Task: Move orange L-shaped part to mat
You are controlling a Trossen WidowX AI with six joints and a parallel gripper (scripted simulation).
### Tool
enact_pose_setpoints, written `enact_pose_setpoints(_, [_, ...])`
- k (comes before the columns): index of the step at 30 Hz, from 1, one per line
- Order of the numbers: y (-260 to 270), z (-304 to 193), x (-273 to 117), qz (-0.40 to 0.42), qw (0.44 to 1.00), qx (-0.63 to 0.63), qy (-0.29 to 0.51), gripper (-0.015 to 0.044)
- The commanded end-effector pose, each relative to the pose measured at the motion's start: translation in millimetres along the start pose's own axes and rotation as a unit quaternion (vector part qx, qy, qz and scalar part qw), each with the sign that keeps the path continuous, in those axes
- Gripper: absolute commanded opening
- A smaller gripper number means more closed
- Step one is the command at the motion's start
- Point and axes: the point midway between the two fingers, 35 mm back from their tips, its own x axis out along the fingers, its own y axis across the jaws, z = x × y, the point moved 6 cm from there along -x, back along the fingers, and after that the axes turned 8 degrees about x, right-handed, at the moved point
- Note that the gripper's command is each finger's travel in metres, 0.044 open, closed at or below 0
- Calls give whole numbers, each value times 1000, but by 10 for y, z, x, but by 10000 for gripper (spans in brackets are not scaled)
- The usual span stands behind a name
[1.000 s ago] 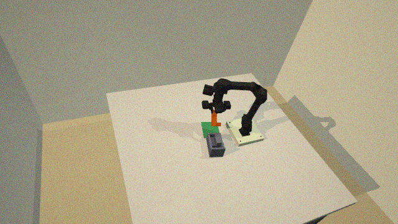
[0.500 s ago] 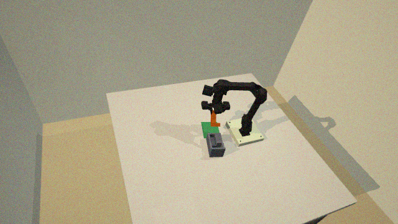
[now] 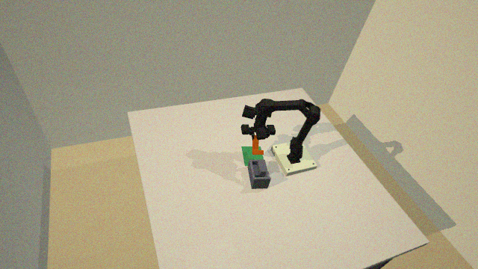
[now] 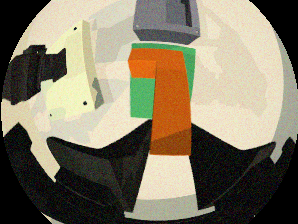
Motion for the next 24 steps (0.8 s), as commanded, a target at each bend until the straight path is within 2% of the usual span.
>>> enact_pose_setpoints(1, [11,0,70,3,1000,-1,1,0])
enact_pose_setpoints(24, [16,-1,433,3,1000,-1,1,0])
